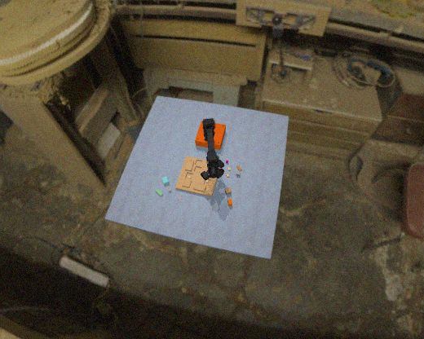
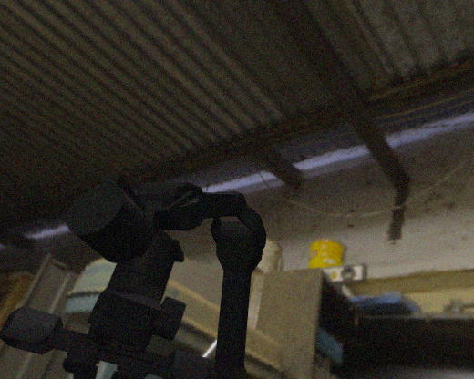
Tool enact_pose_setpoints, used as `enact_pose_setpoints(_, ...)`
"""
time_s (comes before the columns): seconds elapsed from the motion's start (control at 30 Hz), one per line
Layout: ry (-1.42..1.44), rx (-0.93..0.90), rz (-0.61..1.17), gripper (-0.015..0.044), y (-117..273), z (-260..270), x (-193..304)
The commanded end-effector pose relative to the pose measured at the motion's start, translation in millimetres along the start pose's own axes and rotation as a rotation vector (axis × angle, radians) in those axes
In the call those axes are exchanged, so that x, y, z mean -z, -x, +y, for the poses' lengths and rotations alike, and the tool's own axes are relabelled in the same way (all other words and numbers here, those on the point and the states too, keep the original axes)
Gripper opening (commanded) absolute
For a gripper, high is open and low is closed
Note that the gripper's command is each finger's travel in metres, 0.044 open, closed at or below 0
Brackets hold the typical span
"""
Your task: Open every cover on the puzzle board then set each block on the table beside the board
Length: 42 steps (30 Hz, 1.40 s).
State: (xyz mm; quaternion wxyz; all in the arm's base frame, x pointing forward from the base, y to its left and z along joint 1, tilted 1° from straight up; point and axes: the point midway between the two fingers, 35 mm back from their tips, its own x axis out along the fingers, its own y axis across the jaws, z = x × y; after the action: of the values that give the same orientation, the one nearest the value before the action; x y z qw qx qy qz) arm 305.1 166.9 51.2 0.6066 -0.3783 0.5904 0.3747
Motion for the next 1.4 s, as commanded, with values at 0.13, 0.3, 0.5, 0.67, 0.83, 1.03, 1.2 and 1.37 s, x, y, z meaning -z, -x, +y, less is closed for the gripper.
enact_pose_setpoints(0.13,0.726,-0.001,-0.009,0.0000,0.3,-33.1,9.1)
enact_pose_setpoints(0.3,1.148,0.002,-0.011,0.0000,0.0,-50.7,16.7)
enact_pose_setpoints(0.5,1.205,0.002,-0.011,0.0000,-0.1,-52.8,17.4)
enact_pose_setpoints(0.67,1.205,0.002,-0.011,0.0000,-0.1,-52.8,17.4)
enact_pose_setpoints(0.83,1.205,0.002,-0.011,0.0000,-4.6,-53.0,17.1)
enact_pose_setpoints(1.03,1.205,0.002,-0.011,0.0000,-29.0,-53.2,16.3)
enact_pose_setpoints(1.2,1.188,0.002,-0.011,0.0000,-47.2,-52.0,16.0)
enact_pose_setpoints(1.37,1.020,0.001,-0.011,0.0000,-48.2,-51.9,15.9)
